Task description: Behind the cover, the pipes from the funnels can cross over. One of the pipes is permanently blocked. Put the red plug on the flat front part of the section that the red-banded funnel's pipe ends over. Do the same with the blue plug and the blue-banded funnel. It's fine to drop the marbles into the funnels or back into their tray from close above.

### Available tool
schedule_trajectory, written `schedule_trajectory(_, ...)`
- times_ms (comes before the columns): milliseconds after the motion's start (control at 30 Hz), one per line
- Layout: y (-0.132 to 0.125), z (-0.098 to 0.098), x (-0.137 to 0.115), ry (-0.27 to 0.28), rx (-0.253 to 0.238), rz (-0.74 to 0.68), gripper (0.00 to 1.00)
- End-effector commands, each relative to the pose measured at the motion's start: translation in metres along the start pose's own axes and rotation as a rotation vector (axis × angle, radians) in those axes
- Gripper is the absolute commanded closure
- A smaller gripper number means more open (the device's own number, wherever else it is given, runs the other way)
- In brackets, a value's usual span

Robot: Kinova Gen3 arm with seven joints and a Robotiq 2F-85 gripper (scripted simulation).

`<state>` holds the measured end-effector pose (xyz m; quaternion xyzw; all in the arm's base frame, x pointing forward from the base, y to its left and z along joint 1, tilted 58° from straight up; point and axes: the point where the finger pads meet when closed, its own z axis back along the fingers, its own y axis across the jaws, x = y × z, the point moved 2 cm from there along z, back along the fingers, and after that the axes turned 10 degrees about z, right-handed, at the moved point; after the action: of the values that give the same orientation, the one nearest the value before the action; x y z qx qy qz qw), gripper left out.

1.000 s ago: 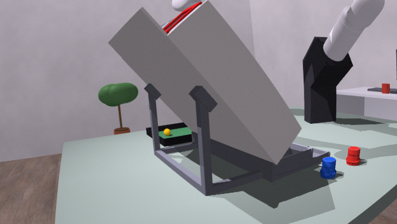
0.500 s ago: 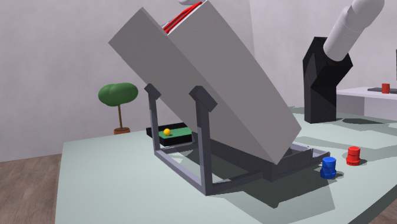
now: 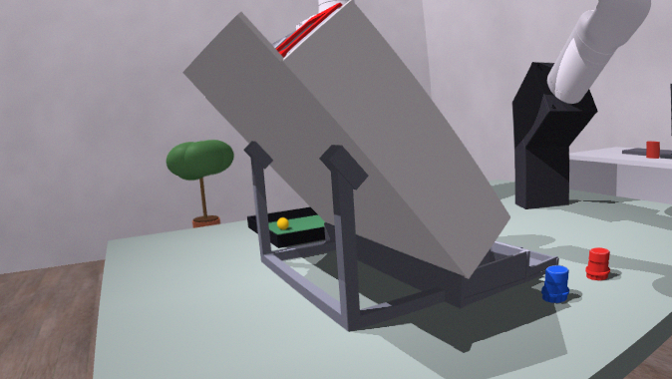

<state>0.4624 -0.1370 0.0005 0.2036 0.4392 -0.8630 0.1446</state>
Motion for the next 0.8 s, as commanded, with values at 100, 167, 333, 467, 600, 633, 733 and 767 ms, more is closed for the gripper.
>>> schedule_trajectory(100,-0.080,0.049,-0.041,0.001,-0.006,0.002,1.00)
schedule_trajectory(167,-0.098,0.060,-0.050,0.001,-0.006,0.002,1.00)
schedule_trajectory(333,-0.102,0.063,-0.052,0.001,-0.006,0.002,1.00)
schedule_trajectory(467,-0.102,0.063,-0.052,0.001,-0.006,0.002,1.00)
schedule_trajectory(600,-0.164,0.100,-0.082,0.002,-0.009,0.000,1.00)
schedule_trajectory(633,-0.171,0.105,-0.086,0.002,-0.009,0.000,1.00)
schedule_trajectory(733,-0.191,0.117,-0.096,0.002,-0.009,0.000,1.00)
schedule_trajectory(767,-0.191,0.117,-0.096,0.002,-0.009,0.000,1.00)
